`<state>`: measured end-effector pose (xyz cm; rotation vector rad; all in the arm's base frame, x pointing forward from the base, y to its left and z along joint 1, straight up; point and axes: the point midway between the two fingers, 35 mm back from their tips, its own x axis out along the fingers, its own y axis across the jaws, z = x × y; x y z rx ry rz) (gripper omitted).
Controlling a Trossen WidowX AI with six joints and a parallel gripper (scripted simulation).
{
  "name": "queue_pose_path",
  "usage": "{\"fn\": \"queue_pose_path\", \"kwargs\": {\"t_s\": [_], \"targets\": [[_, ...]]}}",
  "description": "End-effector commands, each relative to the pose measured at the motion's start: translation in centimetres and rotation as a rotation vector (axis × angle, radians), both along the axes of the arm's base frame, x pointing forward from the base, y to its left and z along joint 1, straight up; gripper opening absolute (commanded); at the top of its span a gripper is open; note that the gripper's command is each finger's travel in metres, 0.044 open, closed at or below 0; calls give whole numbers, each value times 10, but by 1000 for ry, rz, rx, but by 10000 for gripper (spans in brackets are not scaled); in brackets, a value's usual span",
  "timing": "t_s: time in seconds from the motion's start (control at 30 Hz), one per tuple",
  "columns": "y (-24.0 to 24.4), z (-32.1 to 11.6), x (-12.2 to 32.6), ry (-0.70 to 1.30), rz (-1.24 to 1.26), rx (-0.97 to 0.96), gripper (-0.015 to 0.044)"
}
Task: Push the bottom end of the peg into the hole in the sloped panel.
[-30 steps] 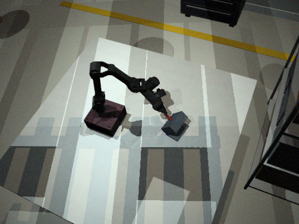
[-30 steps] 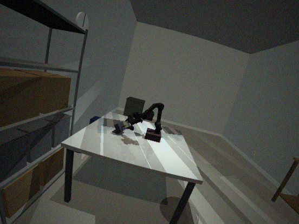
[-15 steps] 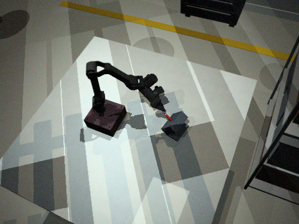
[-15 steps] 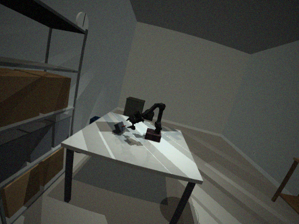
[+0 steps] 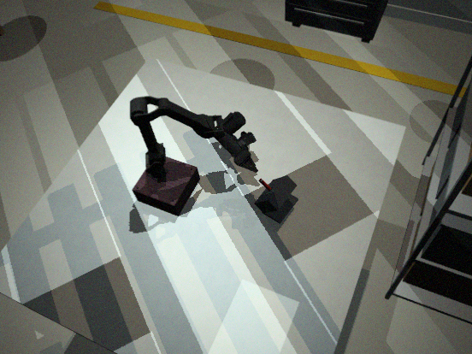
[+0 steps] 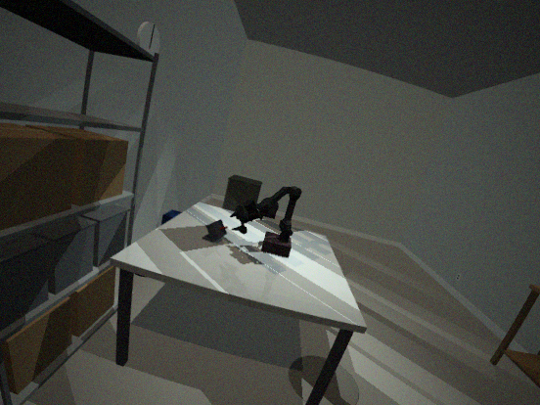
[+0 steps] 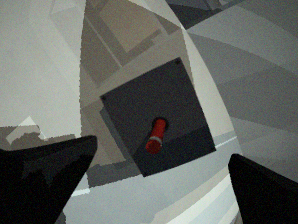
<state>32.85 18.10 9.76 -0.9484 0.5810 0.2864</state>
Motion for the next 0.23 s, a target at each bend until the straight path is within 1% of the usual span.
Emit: {"fn": "queue_pose_path", "kwargs": {"t_s": [0.0,0.2], "targets": [[0,2,-5,3,-2,-2,440],[0,6,-10,3,-2,-2,440]]}}
